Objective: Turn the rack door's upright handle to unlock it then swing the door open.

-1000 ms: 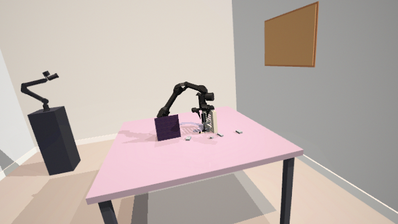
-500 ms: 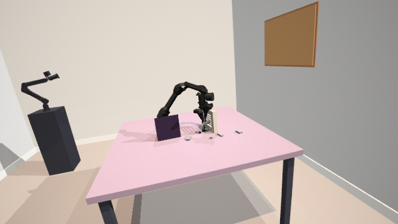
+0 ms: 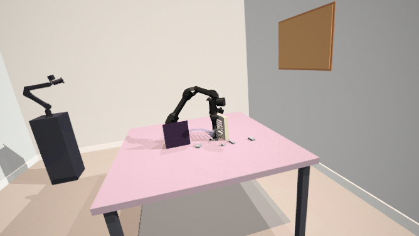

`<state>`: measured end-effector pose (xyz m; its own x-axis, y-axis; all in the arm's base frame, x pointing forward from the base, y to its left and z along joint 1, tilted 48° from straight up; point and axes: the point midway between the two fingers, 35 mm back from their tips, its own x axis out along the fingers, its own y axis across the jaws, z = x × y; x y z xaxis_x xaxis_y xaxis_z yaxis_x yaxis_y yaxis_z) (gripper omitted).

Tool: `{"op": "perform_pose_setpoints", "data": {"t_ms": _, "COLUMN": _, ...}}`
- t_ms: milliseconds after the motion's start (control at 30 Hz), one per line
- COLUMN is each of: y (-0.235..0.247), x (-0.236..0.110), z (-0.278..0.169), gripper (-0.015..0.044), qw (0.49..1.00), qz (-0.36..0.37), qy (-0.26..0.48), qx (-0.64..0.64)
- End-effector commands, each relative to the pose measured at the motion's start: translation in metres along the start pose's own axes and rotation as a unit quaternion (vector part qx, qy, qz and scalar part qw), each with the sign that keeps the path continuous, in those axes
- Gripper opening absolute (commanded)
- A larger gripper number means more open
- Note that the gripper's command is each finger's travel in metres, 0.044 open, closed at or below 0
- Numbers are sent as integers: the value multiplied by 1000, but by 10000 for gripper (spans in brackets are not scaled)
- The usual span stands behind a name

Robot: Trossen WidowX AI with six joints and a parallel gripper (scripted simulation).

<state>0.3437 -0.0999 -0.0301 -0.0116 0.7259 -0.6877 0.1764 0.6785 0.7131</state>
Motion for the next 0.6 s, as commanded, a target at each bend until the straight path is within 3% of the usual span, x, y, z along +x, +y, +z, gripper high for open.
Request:
{"op": "perform_pose_setpoints", "data": {"t_ms": 0, "y": 0, "x": 0, "z": 0, "gripper": 281, "qw": 994, "qz": 2, "qy": 0, "qx": -112}}
{"op": "perform_pose_setpoints", "data": {"t_ms": 267, "y": 0, "x": 0, "z": 0, "gripper": 281, "qw": 952, "qz": 2, "qy": 0, "qx": -305}}
{"op": "perform_pose_setpoints", "data": {"t_ms": 567, "y": 0, "x": 0, "z": 0, "gripper": 281, "qw": 861, "qz": 2, "qy": -1, "qx": -508}}
